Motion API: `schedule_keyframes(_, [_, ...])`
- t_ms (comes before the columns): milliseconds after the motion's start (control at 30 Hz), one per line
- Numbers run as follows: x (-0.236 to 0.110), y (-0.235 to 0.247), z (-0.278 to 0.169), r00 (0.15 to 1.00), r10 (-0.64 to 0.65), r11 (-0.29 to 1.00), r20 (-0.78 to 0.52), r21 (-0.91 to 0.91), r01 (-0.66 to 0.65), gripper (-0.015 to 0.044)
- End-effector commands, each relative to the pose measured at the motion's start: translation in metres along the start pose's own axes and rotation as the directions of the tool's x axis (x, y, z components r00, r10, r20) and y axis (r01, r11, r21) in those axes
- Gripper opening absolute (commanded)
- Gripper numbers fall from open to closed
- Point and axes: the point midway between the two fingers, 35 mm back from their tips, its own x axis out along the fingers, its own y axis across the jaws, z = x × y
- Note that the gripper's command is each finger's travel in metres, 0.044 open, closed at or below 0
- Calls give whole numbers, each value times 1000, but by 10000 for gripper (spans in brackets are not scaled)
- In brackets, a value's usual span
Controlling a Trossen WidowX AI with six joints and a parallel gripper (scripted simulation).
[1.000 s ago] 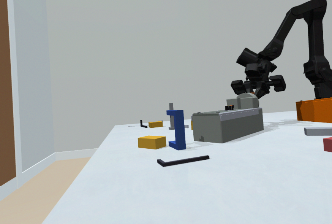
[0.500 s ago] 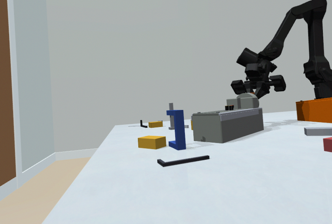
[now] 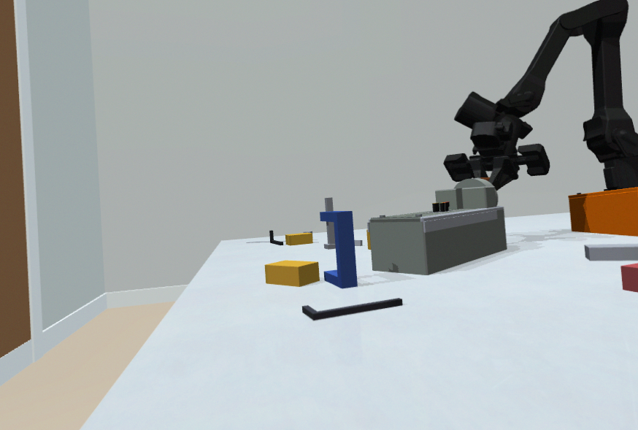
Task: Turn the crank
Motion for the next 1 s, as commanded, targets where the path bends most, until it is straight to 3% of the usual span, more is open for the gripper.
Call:
schedule_keyframes(0, [0,1,0,1000,5,1000,2,6,-5,0])
schedule_keyframes(367, [0,0,0,1000,0,1000,0,0,0,0])
schedule_keyframes(900, [0,0,0,1000,0,1000,0,0,0,420])
schedule_keyframes(967, [-1,0,1,1000,0,1000,0,0,0,440])
